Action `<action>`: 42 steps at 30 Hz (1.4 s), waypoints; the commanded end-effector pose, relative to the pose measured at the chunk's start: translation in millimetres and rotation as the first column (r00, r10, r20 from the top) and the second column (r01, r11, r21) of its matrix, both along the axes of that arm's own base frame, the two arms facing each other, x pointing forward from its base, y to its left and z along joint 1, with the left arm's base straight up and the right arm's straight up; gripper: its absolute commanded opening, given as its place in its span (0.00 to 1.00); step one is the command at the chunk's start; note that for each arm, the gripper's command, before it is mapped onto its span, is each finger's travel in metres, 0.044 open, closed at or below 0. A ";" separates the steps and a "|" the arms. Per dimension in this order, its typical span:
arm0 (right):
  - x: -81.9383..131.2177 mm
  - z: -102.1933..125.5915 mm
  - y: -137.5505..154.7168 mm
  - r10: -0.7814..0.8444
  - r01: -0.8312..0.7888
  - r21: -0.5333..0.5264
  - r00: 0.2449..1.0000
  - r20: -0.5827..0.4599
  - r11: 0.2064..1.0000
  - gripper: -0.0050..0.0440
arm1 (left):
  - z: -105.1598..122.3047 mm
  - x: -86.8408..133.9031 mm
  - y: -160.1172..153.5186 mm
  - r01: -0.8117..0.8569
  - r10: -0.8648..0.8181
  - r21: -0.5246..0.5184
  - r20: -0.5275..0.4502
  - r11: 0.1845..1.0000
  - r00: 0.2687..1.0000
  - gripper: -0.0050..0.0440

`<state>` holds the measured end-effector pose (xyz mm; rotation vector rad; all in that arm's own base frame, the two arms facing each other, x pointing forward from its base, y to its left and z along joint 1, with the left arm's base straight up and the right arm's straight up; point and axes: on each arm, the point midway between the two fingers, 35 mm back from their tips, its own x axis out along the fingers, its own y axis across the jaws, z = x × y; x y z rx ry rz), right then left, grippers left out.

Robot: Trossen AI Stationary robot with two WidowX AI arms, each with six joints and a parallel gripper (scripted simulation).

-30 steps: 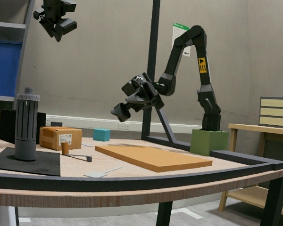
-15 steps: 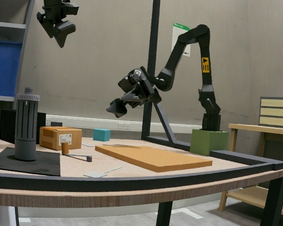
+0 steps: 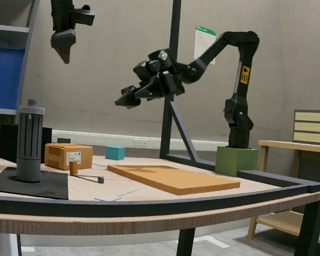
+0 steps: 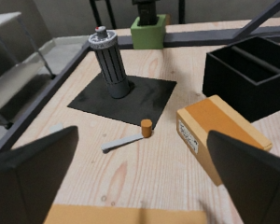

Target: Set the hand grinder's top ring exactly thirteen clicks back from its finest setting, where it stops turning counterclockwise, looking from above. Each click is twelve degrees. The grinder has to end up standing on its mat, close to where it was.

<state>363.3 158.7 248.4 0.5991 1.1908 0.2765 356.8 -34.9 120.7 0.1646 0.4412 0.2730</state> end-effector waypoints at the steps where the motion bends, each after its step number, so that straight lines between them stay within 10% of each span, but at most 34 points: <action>1: -5.8 3.5 -20.6 -0.149 0.150 0.007 0.987 -0.061 0.989 0.92 | 41.4 13.2 33.7 0.012 -0.006 -0.109 0.051 0.994 0.999 0.92; 14: -18.4 -29.8 -77.4 -0.562 0.565 -0.089 0.768 -0.306 0.821 0.92 | 128.5 -22.5 119.3 0.075 -0.025 -0.249 0.199 0.966 0.980 0.92; 21: -33.2 -49.1 -112.7 -0.764 0.765 -0.201 0.507 -0.399 0.612 0.92 | 184.2 -75.8 143.6 0.148 -0.063 -0.257 0.312 0.955 0.948 0.92; 42: -75.8 -76.8 -174.7 -0.910 0.898 -0.435 -0.123 -0.396 0.068 0.92 | 258.5 -184.4 94.8 0.275 -0.198 -0.118 0.441 0.954 0.876 0.92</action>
